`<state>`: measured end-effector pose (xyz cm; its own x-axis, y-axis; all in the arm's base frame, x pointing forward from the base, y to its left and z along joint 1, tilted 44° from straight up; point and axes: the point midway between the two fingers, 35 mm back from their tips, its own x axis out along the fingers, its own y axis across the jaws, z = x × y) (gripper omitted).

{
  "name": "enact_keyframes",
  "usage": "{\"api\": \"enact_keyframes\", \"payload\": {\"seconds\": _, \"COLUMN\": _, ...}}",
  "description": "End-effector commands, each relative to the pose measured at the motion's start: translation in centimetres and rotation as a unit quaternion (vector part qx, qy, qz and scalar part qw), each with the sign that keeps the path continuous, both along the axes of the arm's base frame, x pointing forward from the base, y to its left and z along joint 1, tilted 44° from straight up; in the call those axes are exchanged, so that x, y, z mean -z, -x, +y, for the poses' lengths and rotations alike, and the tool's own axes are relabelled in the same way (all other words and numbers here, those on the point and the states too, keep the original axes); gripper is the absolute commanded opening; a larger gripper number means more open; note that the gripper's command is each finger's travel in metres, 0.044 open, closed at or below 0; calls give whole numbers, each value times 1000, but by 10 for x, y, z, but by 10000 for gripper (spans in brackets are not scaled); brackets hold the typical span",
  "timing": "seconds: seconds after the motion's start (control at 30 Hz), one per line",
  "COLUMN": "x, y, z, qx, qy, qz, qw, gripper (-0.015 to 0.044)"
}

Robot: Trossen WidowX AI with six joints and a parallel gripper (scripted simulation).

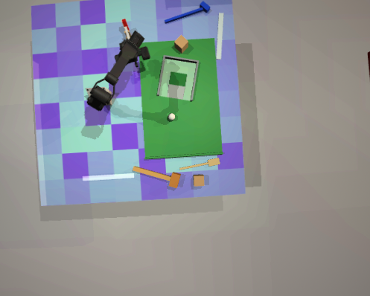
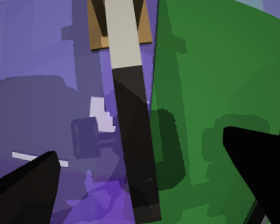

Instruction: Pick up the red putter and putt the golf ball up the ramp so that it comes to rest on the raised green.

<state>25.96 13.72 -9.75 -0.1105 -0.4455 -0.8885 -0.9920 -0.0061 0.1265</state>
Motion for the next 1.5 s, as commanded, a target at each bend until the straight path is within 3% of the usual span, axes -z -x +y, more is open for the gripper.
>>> {"api": "enact_keyframes", "payload": {"seconds": 0.0, "x": 7, "y": 3, "z": -8, "qx": -2, "qy": 5, "qz": 4, "qw": 1000, "gripper": 440}}
{"api": "enact_keyframes", "payload": {"seconds": 0.73, "x": 24, "y": 5, "z": -24, "qx": -2, "qy": 5, "qz": 4, "qw": 1000, "gripper": 440}}
{"api": "enact_keyframes", "payload": {"seconds": 1.23, "x": 22, "y": 4, "z": -21, "qx": 1, "qy": 2, "qz": 2, "qw": 1000, "gripper": 46}}
{"api": "enact_keyframes", "payload": {"seconds": 1.47, "x": 21, "y": 4, "z": -20, "qx": 1, "qy": 2, "qz": 2, "qw": 1000, "gripper": 0}}
